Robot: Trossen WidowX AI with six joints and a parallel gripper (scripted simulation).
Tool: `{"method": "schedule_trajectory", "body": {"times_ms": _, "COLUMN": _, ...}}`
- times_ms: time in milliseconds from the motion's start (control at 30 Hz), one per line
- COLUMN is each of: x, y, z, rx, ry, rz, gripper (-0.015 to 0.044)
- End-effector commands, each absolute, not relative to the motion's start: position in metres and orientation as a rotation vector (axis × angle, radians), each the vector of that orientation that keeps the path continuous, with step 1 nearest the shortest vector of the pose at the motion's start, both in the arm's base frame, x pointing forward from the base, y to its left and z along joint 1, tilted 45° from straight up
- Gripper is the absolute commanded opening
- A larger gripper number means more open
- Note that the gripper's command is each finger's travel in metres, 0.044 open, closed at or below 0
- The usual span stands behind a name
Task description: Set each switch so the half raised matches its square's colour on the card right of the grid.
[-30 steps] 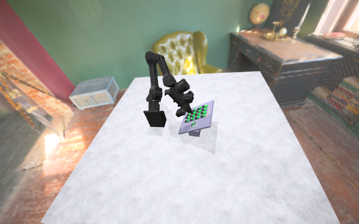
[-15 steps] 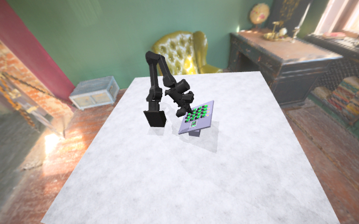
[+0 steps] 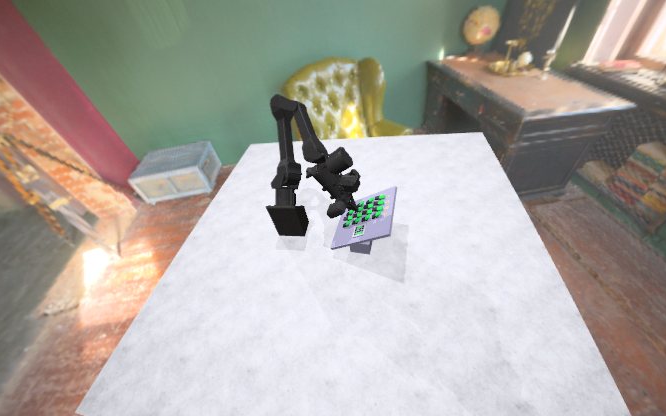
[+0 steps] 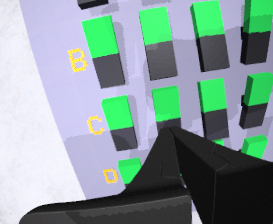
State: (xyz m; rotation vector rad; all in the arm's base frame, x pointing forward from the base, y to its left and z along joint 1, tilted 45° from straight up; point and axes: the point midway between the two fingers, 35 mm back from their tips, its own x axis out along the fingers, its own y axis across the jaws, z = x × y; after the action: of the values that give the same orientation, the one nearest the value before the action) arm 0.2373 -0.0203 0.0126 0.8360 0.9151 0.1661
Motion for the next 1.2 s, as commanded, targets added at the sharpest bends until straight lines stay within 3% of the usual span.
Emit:
{"method": "schedule_trajectory", "body": {"times_ms": 0, "x": 0.238, "y": -0.020, "z": 0.012, "rx": 0.836, "ry": 0.916, "rz": 0.161, "gripper": 0.0000}}
{"method": "schedule_trajectory", "body": {"times_ms": 333, "x": 0.200, "y": -0.052, "z": 0.052, "rx": 0.834, "ry": 0.945, "rz": 0.169, "gripper": 0.0000}}
{"method": "schedule_trajectory", "body": {"times_ms": 600, "x": 0.199, "y": -0.053, "z": 0.054, "rx": 0.835, "ry": 0.944, "rz": 0.170, "gripper": 0.0000}}
{"method": "schedule_trajectory", "body": {"times_ms": 933, "x": 0.188, "y": -0.022, "z": 0.066, "rx": 0.837, "ry": 0.945, "rz": 0.171, "gripper": 0.0000}}
{"method": "schedule_trajectory", "body": {"times_ms": 1167, "x": 0.210, "y": -0.005, "z": 0.044, "rx": 0.837, "ry": 0.967, "rz": 0.183, "gripper": 0.0000}}
